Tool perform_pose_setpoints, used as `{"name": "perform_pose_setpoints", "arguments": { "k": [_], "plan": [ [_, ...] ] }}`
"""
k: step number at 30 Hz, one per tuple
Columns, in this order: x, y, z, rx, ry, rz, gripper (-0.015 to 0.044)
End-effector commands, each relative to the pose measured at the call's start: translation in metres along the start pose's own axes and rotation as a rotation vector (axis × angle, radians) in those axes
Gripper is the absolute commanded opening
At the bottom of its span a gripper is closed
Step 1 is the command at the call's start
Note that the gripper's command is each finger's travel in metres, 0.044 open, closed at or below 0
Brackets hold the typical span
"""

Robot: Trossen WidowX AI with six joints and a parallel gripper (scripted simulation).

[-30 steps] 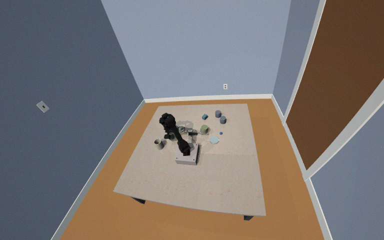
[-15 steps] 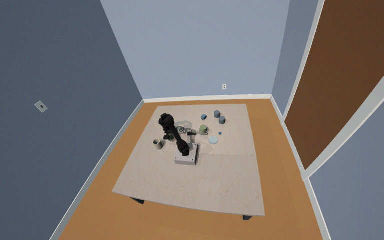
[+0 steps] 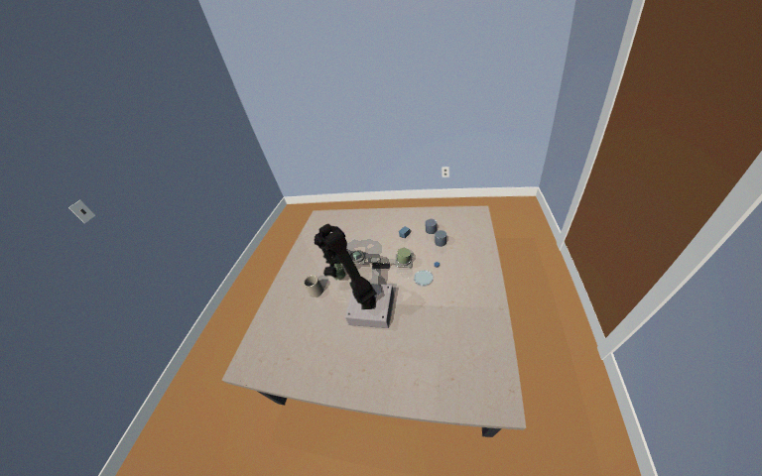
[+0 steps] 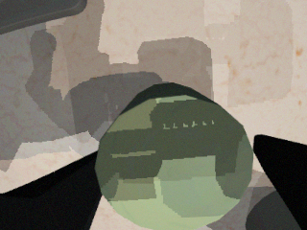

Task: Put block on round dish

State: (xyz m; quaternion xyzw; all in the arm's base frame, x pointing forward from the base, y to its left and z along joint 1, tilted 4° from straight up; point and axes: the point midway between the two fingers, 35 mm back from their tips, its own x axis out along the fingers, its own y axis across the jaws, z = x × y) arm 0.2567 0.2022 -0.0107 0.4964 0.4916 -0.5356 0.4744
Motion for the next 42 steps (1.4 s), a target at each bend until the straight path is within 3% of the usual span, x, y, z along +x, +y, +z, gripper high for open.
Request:
{"name": "perform_pose_setpoints", "arguments": {
  "k": [1,6,13,31,42],
  "plan": [
    [-0.036,0.003,-0.003,0.001,0.022,0.021,0.0440],
    [-0.038,0.002,-0.003,0.001,0.022,0.021,0.0440],
    [-0.054,0.025,0.019,-0.116,0.049,0.037,0.0260],
    [-0.090,0.068,0.113,-0.695,0.001,0.032,0.0260],
    [-0.080,0.070,0.117,-0.717,-0.001,0.031,0.0260]
  ]
}}
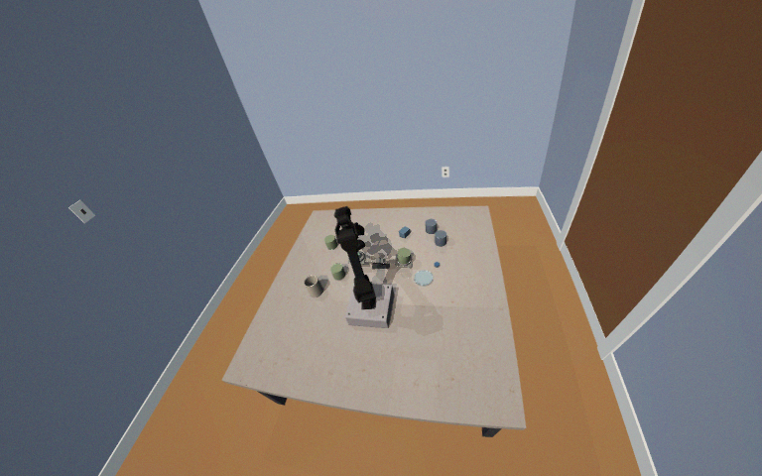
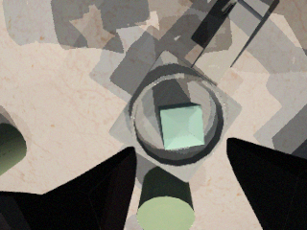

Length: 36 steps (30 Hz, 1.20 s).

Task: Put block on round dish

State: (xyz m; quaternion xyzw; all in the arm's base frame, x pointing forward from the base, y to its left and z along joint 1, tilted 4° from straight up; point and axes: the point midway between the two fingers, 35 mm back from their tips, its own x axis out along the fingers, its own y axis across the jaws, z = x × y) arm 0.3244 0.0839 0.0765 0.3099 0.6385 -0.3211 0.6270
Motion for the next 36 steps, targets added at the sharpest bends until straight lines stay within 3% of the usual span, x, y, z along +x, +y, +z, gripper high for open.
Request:
{"name": "perform_pose_setpoints", "arguments": {
  "k": [1,29,32,36],
  "plan": [
    [0.011,-0.002,0.000,-0.005,0.000,-0.008,0.0260],
    [0.049,-0.002,0.000,-0.005,0.000,-0.009,0.0260],
    [0.049,-0.002,0.000,-0.005,0.000,-0.009,0.0181],
    [0.049,-0.002,0.000,-0.005,0.000,-0.009,0.0155]
  ]
}}
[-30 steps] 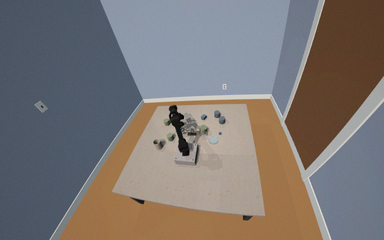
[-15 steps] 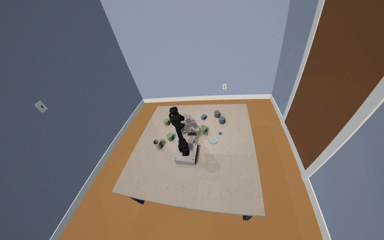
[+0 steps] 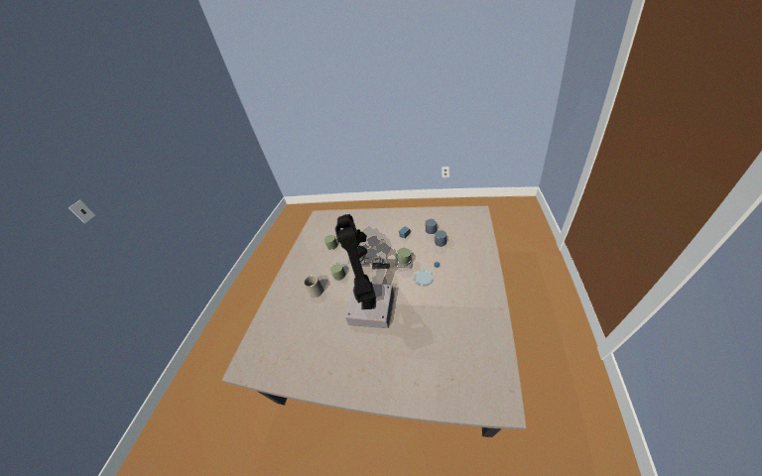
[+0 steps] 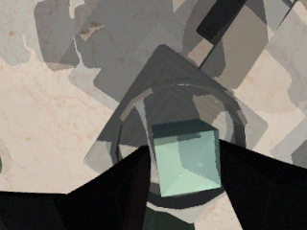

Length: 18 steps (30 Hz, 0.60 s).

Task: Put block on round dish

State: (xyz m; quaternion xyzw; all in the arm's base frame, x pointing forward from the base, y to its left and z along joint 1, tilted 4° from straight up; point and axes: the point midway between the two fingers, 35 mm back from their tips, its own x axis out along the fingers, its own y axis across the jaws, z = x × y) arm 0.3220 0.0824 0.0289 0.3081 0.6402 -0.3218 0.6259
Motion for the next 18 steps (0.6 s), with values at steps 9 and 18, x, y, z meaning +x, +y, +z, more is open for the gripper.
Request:
{"name": "perform_pose_setpoints", "arguments": {
  "k": [9,18],
  "plan": [
    [-0.002,-0.001,0.001,-0.004,-0.004,-0.009,0.0016],
    [-0.042,0.003,0.002,-0.004,-0.004,-0.009,0.0000]
  ]
}}
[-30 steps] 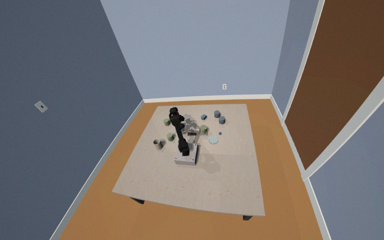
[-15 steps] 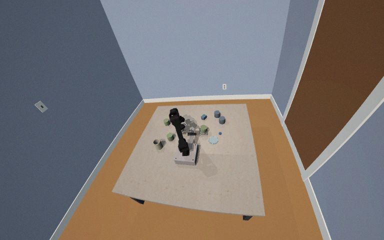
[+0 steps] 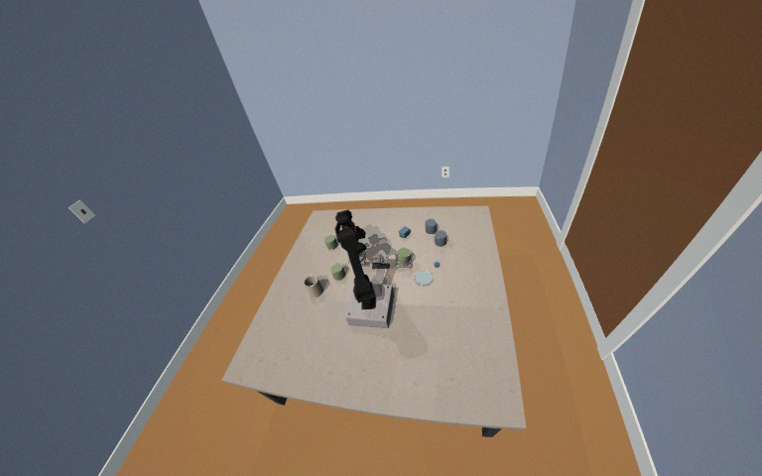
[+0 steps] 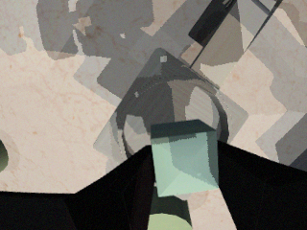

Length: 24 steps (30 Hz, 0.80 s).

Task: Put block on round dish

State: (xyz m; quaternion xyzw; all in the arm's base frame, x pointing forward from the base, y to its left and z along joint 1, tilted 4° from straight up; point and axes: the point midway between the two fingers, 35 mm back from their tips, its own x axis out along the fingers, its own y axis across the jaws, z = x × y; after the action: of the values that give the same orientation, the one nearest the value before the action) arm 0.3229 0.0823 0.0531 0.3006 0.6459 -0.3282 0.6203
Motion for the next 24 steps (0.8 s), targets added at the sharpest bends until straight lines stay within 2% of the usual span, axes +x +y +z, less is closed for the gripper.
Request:
{"name": "perform_pose_setpoints", "arguments": {
  "k": [1,10,24],
  "plan": [
    [-0.024,0.002,0.001,-0.002,-0.009,0.016,0.0000],
    [-0.069,-0.002,0.000,-0.002,-0.008,0.021,0.0000],
    [-0.061,-0.019,0.038,0.000,-0.014,0.031,0.0000]
  ]
}}
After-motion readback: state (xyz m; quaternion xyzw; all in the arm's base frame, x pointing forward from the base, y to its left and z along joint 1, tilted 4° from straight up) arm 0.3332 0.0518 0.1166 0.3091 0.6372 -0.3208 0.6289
